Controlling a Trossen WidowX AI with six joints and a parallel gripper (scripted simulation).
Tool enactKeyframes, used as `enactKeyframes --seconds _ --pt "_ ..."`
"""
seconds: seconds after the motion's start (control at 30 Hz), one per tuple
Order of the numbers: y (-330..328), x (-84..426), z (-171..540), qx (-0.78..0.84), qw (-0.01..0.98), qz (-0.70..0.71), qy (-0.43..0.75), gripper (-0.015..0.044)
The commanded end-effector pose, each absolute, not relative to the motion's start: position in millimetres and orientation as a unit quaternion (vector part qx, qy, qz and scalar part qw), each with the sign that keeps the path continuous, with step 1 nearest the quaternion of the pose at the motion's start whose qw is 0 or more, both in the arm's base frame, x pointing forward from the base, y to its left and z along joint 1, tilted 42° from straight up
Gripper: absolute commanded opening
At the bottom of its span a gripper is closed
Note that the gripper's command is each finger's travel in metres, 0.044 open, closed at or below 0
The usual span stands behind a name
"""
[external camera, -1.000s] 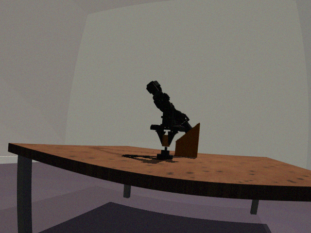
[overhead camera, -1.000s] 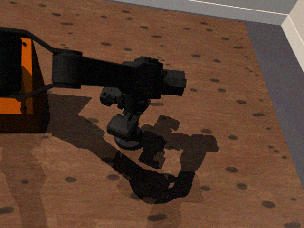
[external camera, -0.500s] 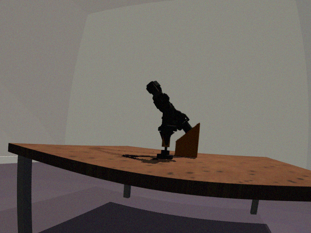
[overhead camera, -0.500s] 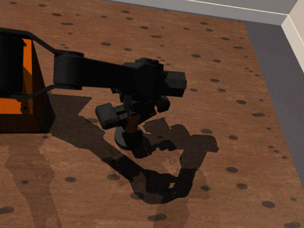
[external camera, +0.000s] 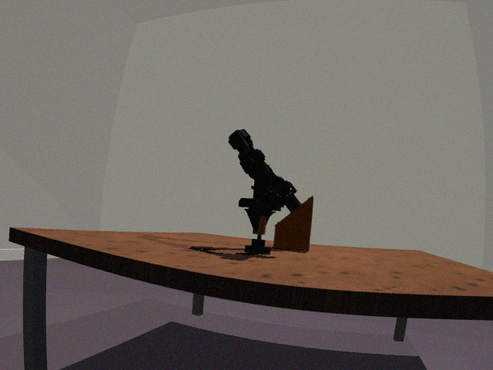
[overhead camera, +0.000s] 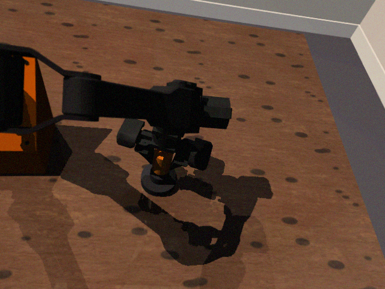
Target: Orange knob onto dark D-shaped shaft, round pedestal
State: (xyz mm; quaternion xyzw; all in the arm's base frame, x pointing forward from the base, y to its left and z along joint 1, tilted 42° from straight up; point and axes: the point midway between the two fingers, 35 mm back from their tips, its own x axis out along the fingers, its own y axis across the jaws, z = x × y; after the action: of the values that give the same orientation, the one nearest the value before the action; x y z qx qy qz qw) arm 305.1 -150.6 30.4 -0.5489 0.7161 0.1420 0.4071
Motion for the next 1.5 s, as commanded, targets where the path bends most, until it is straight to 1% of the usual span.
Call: enactKeyframes --seconds 0.0,0.43,1.47 --pt "-145.9 308.7 32.9 -0.34 0.597 -0.16 0.708 0.0" --pt "-143.5 306.5 31.1 -0.148 0.671 -0.363 0.629 0.0" --pt "-148.7 306.4 32.7 -0.144 0.672 -0.367 0.627 0.0"
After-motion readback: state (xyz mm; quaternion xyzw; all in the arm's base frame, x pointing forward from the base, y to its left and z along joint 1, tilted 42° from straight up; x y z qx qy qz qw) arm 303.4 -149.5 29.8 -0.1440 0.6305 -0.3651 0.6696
